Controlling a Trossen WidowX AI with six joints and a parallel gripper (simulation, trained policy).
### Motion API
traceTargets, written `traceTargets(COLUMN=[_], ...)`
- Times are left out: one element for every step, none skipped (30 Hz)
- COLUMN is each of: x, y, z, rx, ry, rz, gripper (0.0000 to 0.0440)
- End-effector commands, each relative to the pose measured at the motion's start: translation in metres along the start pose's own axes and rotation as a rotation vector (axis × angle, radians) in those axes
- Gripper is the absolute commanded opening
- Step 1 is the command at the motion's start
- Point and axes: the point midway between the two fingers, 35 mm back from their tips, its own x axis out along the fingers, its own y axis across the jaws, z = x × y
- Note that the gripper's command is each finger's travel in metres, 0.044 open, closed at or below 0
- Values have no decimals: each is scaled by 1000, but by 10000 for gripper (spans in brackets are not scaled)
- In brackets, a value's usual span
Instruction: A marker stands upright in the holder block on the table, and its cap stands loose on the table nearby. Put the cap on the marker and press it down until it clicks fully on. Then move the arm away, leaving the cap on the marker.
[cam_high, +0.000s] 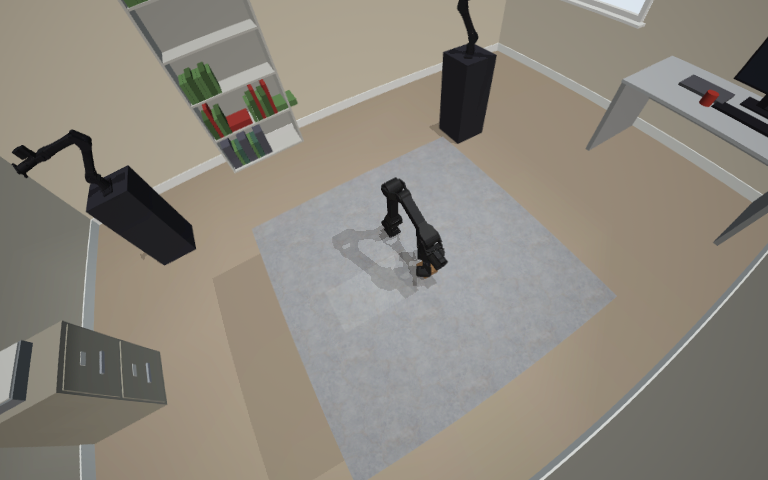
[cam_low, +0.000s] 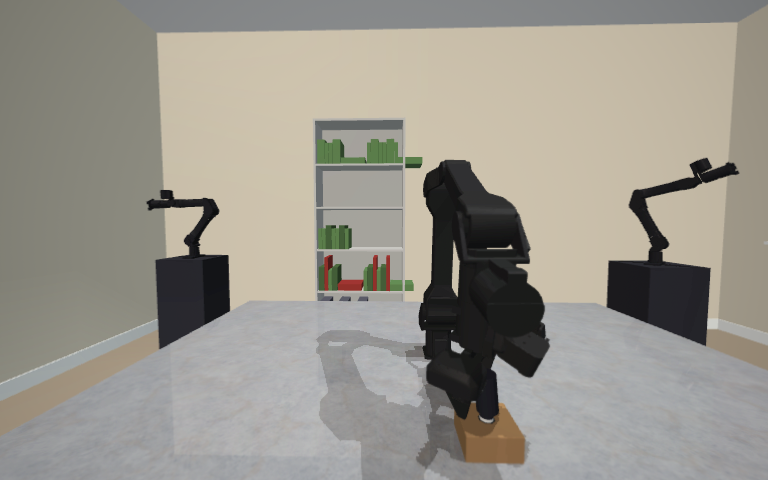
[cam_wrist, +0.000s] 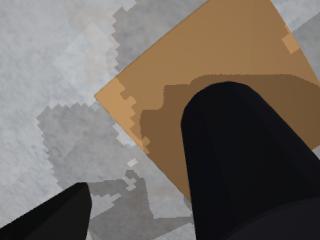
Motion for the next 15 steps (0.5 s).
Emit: traceTargets(x=[-2,-5,-7,-9,-12,-15,-18,-22,-26,-31,-35,-39,-42,-45,-47], y=[3,2,2,1,1,1,0,0,-1,-1,-1,-1,-1,-1,-1], z=[0,1,2,2,3,4,4,5,5,6,6,6,6,6,6], rx=[-13,-14,-15,-16,-17,-17,-18,-19,-20,-21,-23,-25,-28,-30,-33], ry=[-20,-27,-34,-41,-47,-54,-61,-67,-74,-80,-86,-91,-95,-98,-102], rz=[-14,-22,-30,-38,-46,-54,-62,-70,-78,-86,-93,-99,-104,-109,-114], gripper=[440,440,440,440,440,440,440,440,440,440,440,440,440,440,440])
